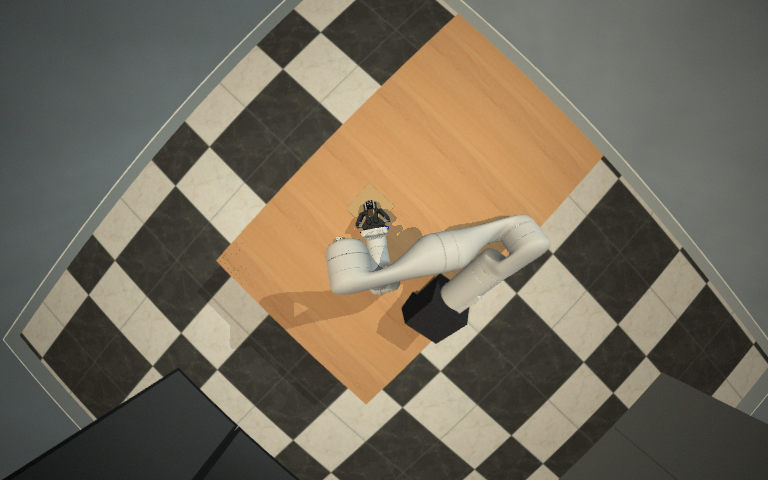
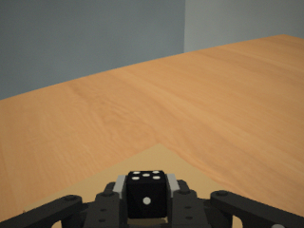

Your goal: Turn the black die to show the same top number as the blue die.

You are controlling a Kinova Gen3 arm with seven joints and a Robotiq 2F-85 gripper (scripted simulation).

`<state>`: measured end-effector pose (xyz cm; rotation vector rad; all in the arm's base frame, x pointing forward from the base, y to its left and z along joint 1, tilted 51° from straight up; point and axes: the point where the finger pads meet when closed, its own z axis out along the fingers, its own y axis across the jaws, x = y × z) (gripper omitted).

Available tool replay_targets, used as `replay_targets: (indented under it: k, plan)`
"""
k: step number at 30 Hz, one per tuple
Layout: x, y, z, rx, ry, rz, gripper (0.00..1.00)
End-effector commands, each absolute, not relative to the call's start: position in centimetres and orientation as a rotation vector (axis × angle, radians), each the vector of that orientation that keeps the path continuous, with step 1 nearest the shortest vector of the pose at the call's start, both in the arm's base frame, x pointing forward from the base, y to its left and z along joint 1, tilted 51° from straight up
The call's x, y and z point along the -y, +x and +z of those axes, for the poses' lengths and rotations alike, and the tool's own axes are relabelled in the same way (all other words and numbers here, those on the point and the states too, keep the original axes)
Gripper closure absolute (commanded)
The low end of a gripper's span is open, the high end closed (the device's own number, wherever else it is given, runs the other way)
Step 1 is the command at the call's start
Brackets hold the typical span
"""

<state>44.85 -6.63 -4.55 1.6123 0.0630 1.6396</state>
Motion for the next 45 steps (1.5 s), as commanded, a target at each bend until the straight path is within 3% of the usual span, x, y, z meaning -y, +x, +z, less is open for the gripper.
replay_targets:
  k: [1,45]
  plan:
    - [6.75,44.89,-4.65,-0.063,1.612,1.64,0.79]
    - [7.09,45.01,-4.94,-0.063,1.612,1.64,0.79]
